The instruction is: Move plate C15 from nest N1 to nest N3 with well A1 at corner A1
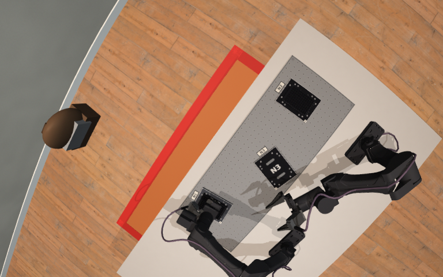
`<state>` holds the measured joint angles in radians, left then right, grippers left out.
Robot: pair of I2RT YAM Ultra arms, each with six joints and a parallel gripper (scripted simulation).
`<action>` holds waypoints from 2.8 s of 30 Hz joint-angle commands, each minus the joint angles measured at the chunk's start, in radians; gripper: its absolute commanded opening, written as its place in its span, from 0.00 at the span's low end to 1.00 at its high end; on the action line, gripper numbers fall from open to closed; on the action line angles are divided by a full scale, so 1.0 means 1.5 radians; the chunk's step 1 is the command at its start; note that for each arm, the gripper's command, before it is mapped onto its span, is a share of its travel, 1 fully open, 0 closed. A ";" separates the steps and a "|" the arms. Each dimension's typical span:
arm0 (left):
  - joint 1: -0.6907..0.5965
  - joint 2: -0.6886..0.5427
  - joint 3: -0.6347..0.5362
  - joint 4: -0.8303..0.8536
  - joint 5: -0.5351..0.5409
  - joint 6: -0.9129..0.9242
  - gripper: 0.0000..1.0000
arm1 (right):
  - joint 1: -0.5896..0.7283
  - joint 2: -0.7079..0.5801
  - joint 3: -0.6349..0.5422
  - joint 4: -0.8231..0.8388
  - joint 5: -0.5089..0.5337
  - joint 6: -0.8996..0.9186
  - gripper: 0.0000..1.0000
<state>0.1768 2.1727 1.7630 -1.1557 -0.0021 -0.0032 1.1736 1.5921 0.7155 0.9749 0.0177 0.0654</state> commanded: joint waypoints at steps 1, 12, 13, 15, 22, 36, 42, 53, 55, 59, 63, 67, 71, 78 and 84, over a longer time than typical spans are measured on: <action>0.008 -0.007 -0.016 0.016 0.001 0.008 1.00 | 0.000 0.000 0.013 0.004 -0.001 -0.001 1.00; 0.008 0.001 -0.043 0.051 0.001 0.007 1.00 | 0.000 0.000 0.013 0.004 -0.001 -0.001 1.00; 0.008 0.001 -0.038 0.051 0.001 0.008 1.00 | 0.000 0.000 0.013 0.004 -0.001 -0.001 1.00; 0.008 0.001 -0.035 0.051 0.001 0.007 1.00 | 0.000 0.000 0.013 0.004 -0.001 -0.001 1.00; 0.008 0.001 -0.035 0.051 0.001 0.007 0.96 | 0.000 0.000 0.013 0.004 -0.001 -0.001 1.00; 0.003 -0.006 -0.043 0.052 0.001 0.002 0.72 | 0.000 0.000 0.013 0.004 -0.001 -0.001 1.00; 0.003 -0.009 -0.025 0.028 0.001 0.002 0.72 | 0.000 0.000 0.013 0.004 -0.001 -0.001 1.00; 0.002 -0.029 0.053 -0.068 0.001 0.001 0.81 | 0.000 0.000 0.013 0.004 -0.001 -0.001 1.00; 0.002 -0.027 0.056 -0.070 0.001 0.001 0.81 | 0.000 -0.001 0.020 -0.017 -0.001 -0.001 1.00; 0.002 -0.023 0.057 -0.072 0.001 0.001 0.81 | -0.009 -0.039 0.016 -0.100 0.007 -0.001 1.00; 0.002 -0.023 0.058 -0.072 0.001 0.001 0.81 | -0.021 -0.131 0.005 -0.232 0.013 0.000 1.00; 0.002 -0.023 0.058 -0.072 0.001 0.001 0.81 | -0.031 -0.190 -0.003 -0.312 0.017 0.001 1.00; 0.002 -0.023 0.058 -0.072 0.001 0.001 0.81 | -0.048 -0.340 -0.003 -0.468 0.022 0.003 1.00; 0.002 -0.020 0.051 -0.064 0.001 0.002 0.81 | -0.075 -0.583 -0.008 -0.719 0.035 0.006 1.00; 0.002 -0.020 0.051 -0.064 0.001 0.002 0.81 | -0.086 -0.717 0.003 -0.861 0.039 0.007 1.00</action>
<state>0.1780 2.1536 1.8214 -1.2499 -0.0044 -0.0006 1.0523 0.5365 0.7170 -0.1318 0.0628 0.0677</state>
